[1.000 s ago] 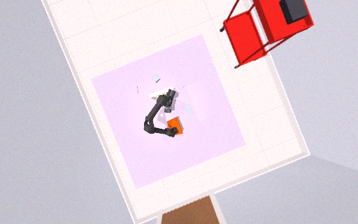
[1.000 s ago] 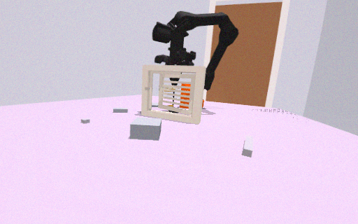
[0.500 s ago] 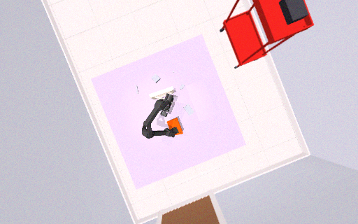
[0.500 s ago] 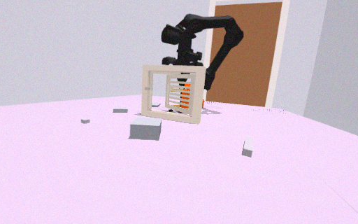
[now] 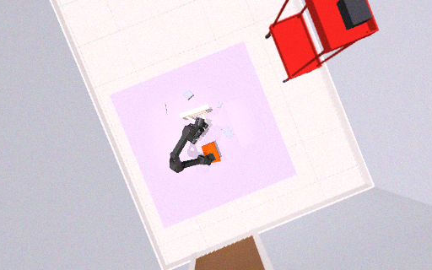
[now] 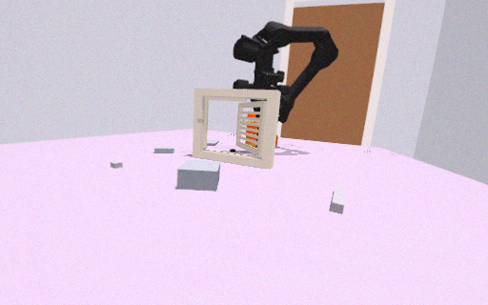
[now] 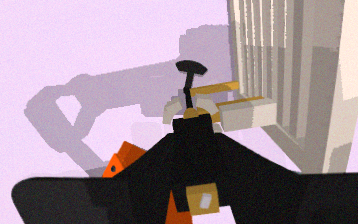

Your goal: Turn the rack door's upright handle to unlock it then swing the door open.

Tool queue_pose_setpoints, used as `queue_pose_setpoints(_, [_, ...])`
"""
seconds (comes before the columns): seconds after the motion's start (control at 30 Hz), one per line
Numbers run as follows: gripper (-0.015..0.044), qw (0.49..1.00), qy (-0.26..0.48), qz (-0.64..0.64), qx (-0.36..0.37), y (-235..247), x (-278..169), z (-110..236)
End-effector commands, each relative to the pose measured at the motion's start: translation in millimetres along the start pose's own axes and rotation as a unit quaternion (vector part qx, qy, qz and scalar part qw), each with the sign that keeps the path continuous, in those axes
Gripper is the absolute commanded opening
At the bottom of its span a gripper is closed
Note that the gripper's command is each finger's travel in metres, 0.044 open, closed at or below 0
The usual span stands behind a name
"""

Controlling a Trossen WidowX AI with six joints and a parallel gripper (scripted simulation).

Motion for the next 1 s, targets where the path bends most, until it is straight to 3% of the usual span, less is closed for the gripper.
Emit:
queue_pose_setpoints(0.0, [0.0015,0.999,-0.003,-0.039,0.000,9.5,3.5,0.1])
queue_pose_setpoints(0.97, [0.0015,0.969,-0.003,-0.247,0.002,64.7,39.2,0.4])
Point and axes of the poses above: the point midway between the two fingers, 35 mm back from their tips, its own z axis back along the fingers, its own y axis across the jaws, x = y × z, the point moved 3 cm from there along z, back along the fingers, and after that the axes turned 6 degrees about z, right-handed, at the moved point
